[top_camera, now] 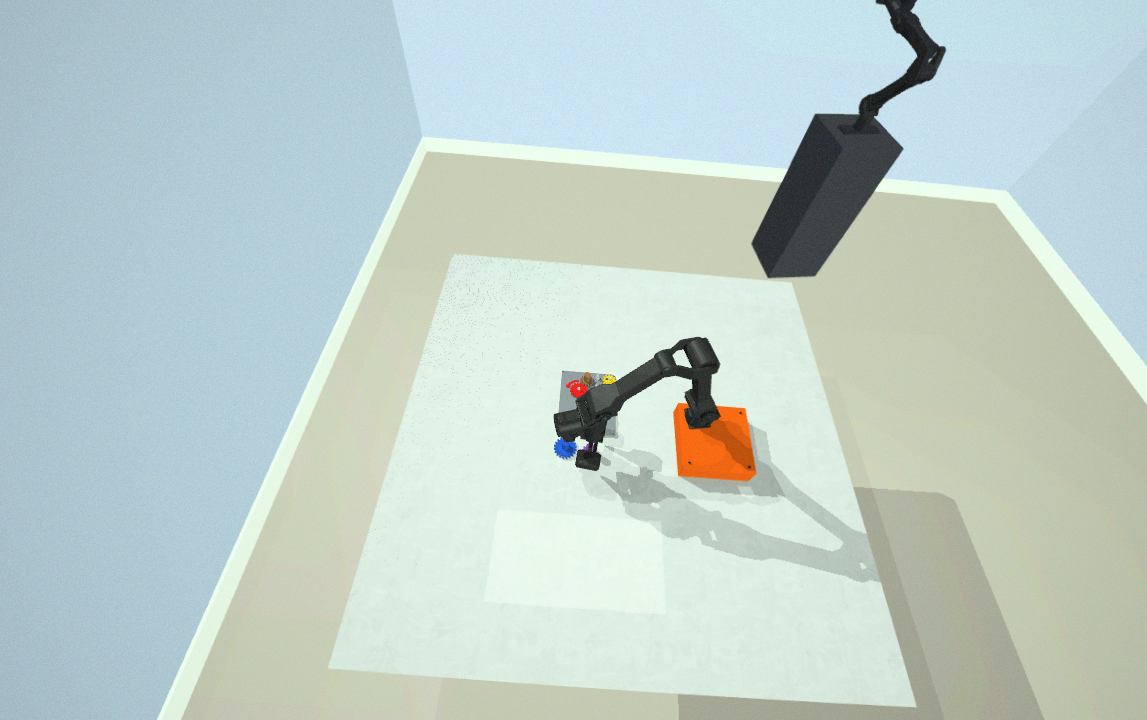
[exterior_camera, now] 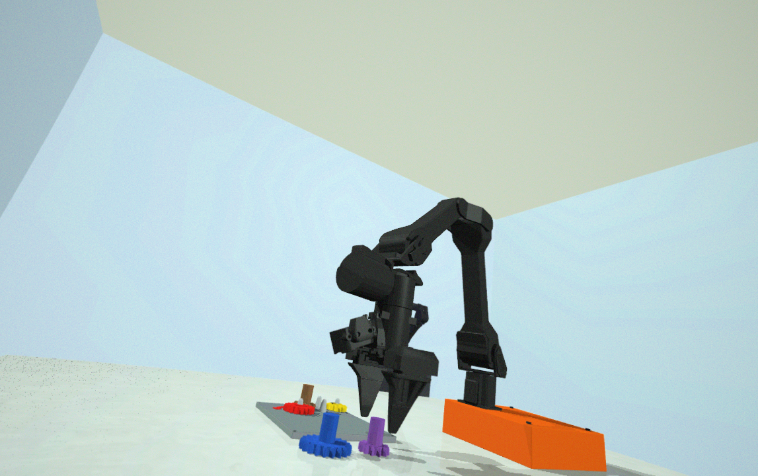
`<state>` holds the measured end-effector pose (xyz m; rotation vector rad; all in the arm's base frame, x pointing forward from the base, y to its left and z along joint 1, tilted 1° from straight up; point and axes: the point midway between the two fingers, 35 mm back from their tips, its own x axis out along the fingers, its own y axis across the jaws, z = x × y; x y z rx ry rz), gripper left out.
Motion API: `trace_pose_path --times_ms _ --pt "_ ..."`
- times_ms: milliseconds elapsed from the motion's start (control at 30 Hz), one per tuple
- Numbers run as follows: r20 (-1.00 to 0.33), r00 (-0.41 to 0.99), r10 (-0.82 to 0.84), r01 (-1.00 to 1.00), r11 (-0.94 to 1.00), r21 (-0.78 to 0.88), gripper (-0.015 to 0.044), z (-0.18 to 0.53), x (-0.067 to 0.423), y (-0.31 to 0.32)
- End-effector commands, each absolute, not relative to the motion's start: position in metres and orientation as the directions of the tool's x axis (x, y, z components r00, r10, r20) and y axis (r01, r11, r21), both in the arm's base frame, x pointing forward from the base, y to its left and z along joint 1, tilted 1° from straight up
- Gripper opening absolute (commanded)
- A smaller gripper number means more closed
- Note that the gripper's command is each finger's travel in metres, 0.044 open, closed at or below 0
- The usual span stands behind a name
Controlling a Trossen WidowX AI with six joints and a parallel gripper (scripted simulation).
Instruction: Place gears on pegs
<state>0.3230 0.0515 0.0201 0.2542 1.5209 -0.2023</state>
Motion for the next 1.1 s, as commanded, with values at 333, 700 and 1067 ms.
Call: trace_pose_path --times_ms 333,700,1067 --pt "-0.999 0.039 0.025 0.293 0.955 0.035 0.0256 0.015 0.322 0.051" --pt "-0.999 0.039 0.025 0.293 0.955 0.035 0.0065 0.015 0.322 0.051" --pt "-0.999 0.040 0.025 0.293 0.955 0.035 0.0000 0.030 0.325 0.051"
